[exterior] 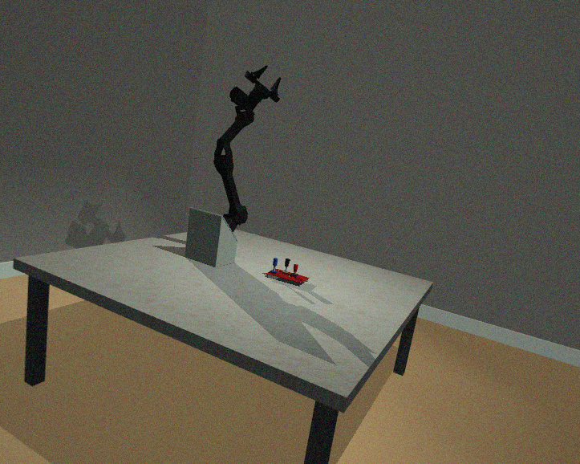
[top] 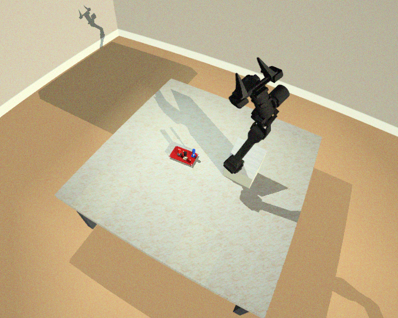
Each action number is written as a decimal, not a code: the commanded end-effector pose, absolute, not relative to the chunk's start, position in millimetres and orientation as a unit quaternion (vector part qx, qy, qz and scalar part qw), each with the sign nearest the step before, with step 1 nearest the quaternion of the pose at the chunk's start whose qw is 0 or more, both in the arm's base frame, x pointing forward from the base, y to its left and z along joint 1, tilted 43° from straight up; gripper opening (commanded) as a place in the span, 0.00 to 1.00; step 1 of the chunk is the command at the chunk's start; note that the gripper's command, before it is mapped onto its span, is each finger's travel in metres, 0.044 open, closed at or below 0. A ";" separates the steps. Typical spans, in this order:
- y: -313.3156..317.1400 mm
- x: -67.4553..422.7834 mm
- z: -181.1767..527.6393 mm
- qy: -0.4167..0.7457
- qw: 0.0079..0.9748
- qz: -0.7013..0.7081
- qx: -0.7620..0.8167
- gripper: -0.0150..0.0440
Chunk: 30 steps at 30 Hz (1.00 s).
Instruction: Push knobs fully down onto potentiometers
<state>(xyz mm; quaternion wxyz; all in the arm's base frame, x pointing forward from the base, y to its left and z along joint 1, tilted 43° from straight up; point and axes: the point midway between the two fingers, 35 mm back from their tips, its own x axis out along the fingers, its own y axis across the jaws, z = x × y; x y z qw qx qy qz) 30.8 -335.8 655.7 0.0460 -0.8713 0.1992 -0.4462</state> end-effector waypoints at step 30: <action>-99.1 19.0 726.0 0.220 -0.389 -0.477 -0.757 0.25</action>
